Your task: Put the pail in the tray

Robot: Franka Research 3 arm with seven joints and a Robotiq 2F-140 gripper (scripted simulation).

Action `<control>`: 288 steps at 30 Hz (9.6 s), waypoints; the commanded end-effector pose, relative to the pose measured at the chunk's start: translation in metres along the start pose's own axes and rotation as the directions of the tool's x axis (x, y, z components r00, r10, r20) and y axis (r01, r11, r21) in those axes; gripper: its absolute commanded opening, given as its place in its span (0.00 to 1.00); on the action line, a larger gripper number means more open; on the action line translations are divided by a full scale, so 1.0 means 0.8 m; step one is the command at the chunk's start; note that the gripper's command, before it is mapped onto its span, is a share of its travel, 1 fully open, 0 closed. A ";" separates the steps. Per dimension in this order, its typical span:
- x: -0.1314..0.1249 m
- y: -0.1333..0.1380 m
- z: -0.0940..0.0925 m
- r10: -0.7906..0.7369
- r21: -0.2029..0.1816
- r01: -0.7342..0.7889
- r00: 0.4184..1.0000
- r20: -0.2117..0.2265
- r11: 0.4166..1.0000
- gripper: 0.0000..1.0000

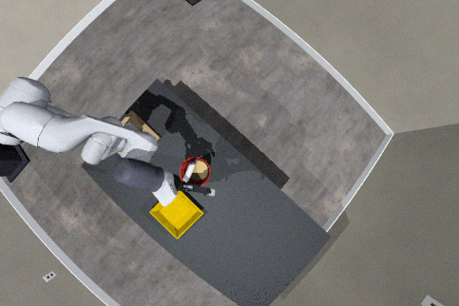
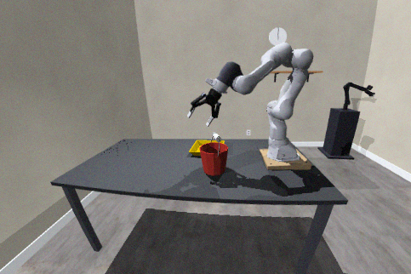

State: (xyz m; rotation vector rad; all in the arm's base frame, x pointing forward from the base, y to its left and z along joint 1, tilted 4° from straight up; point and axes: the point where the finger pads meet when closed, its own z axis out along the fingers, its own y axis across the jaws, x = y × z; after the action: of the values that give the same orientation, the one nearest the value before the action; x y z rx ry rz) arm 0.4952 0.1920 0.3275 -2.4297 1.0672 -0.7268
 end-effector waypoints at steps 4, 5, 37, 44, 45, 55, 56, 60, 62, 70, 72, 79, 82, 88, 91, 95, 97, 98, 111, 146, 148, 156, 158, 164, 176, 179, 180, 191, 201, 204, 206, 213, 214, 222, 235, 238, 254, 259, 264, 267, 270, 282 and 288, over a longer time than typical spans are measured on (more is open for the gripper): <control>-0.024 0.038 -0.005 0.113 -0.178 -0.104 0.993 0.041 0.979 1.00; -0.027 0.041 -0.007 0.122 -0.195 -0.111 0.992 0.044 0.975 1.00; -0.092 0.091 -0.051 0.328 -0.563 -0.228 0.941 0.082 0.794 1.00; -0.092 0.091 -0.051 0.328 -0.563 -0.228 0.941 0.082 0.794 1.00; -0.092 0.091 -0.051 0.328 -0.563 -0.228 0.941 0.082 0.794 1.00; -0.092 0.091 -0.051 0.328 -0.563 -0.228 0.941 0.082 0.794 1.00; -0.092 0.091 -0.051 0.328 -0.563 -0.228 0.941 0.082 0.794 1.00; -0.092 0.091 -0.051 0.328 -0.563 -0.228 0.941 0.082 0.794 1.00; -0.092 0.091 -0.051 0.328 -0.563 -0.228 0.941 0.082 0.794 1.00; -0.092 0.091 -0.051 0.328 -0.563 -0.228 0.941 0.082 0.794 1.00; -0.092 0.091 -0.051 0.328 -0.563 -0.228 0.941 0.082 0.794 1.00; -0.092 0.091 -0.051 0.328 -0.563 -0.228 0.941 0.082 0.794 1.00; -0.092 0.091 -0.051 0.328 -0.563 -0.228 0.941 0.082 0.794 1.00; -0.092 0.091 -0.050 0.328 -0.563 -0.228 0.941 0.082 0.794 1.00; -0.092 0.091 -0.050 0.328 -0.563 -0.228 0.941 0.082 0.794 1.00; -0.093 0.092 -0.049 0.329 -0.563 -0.229 0.941 0.082 0.794 1.00; -0.093 0.092 -0.047 0.330 -0.563 -0.229 0.940 0.082 0.794 1.00; -0.093 0.093 -0.046 0.331 -0.563 -0.230 0.940 0.082 0.794 1.00; -0.099 0.104 -0.028 0.331 -0.563 -0.230 0.940 0.083 0.794 1.00; -0.117 0.139 0.031 0.331 -0.563 -0.230 0.940 0.083 0.794 1.00; -0.117 0.139 0.032 0.331 -0.563 -0.230 0.940 0.083 0.794 1.00; -0.117 0.139 0.032 0.331 -0.563 -0.230 0.940 0.083 0.794 1.00; -0.117 0.139 0.032 0.331 -0.563 -0.230 0.940 0.083 0.794 1.00; -0.117 0.139 0.032 0.331 -0.563 -0.230 0.940 0.083 0.794 1.00; -0.117 0.139 0.032 0.331 -0.563 -0.230 0.940 0.083 0.794 1.00; -0.117 0.139 0.032 0.331 -0.563 -0.230 0.940 0.083 0.794 1.00; -0.117 0.139 0.032 0.331 -0.563 -0.230 0.940 0.083 0.794 1.00; -0.117 0.139 0.032 0.331 -0.563 -0.230 0.940 0.083 0.794 0.00; -0.117 0.139 0.032 0.331 -0.563 -0.230 0.940 0.083 0.794 0.00; -0.117 0.139 0.032 0.331 -0.563 -0.230 0.940 0.083 0.794 0.00; -0.117 0.139 0.032 0.331 -0.563 -0.230 0.940 0.083 0.794 0.00; -0.117 0.139 0.032 0.331 -0.563 -0.230 0.940 0.083 0.794 0.00; -0.117 0.139 0.032 0.331 -0.563 -0.230 0.940 0.083 0.794 0.00; -0.117 0.139 0.032 0.331 -0.563 -0.230 0.940 0.083 0.794 0.00; -0.117 0.138 0.030 0.331 -0.563 -0.230 0.940 0.083 0.794 0.00; -0.116 0.137 0.029 0.331 -0.563 -0.230 0.940 0.083 0.794 0.00; -0.111 0.126 0.011 0.331 -0.563 -0.230 0.940 0.083 0.794 0.00; -0.109 0.123 0.006 0.331 -0.563 -0.230 0.940 0.083 0.794 0.00; -0.106 0.117 -0.003 0.331 -0.563 -0.230 0.940 0.083 0.794 0.00; -0.105 0.114 -0.009 0.331 -0.563 -0.230 0.940 0.083 0.794 0.00; -0.103 0.110 -0.015 0.331 -0.563 -0.230 0.940 0.083 0.794 0.00; -0.097 0.098 -0.034 0.331 -0.563 -0.230 0.940 0.083 0.794 0.00; -0.094 0.093 -0.043 0.331 -0.563 -0.230 0.940 0.083 0.794 0.00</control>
State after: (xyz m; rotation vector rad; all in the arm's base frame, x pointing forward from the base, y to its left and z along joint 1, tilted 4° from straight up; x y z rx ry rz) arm 0.3907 0.1958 0.2838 -2.6208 1.7081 -0.0943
